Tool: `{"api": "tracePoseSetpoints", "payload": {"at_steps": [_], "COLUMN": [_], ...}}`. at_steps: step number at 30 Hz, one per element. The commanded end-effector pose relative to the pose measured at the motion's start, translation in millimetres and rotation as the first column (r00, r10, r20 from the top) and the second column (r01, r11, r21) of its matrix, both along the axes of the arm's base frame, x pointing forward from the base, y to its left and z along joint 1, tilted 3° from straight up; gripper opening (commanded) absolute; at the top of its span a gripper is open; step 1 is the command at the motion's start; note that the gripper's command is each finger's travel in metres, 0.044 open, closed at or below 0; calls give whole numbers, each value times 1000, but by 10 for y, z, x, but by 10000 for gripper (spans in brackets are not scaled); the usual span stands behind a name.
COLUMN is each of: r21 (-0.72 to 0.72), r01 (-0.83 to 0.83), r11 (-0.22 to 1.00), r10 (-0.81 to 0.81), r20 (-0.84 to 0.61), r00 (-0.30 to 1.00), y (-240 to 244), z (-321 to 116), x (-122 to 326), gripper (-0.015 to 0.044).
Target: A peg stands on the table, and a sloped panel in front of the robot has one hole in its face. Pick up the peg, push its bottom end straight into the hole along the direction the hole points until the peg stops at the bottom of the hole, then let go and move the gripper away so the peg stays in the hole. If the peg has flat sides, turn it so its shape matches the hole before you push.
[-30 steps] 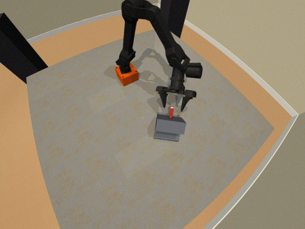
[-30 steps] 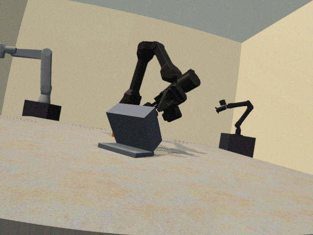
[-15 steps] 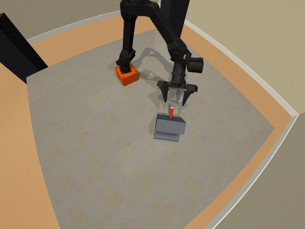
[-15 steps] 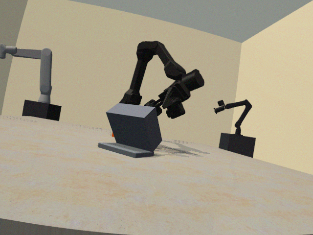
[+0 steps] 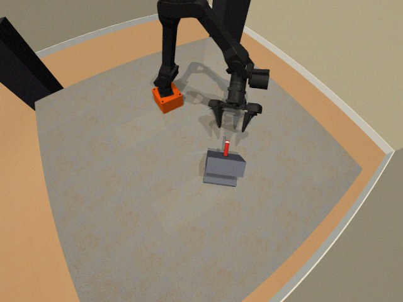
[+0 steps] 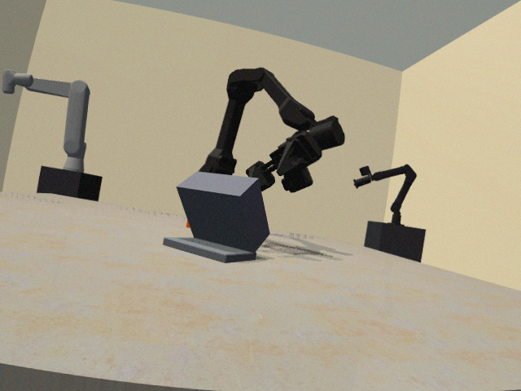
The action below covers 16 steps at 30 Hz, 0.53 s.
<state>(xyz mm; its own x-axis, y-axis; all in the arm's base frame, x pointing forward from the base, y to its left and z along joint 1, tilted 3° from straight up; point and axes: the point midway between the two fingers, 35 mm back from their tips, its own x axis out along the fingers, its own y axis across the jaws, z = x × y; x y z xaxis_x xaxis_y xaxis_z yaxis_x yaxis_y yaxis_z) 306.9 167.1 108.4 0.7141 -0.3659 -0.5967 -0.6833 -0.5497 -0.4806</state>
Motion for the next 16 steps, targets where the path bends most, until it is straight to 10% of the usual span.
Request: {"api": "tracePoseSetpoints", "payload": {"at_steps": [1, 16], "r21": [3, 1], "r01": [2, 0], "r11": [1000, 1000], "r10": [-2, 0], "r20": [9, 8], "r00": [1000, 1000], "y": [32, 99], "z": [53, 143], "x": [-38, -199], "gripper": [440, 440]}}
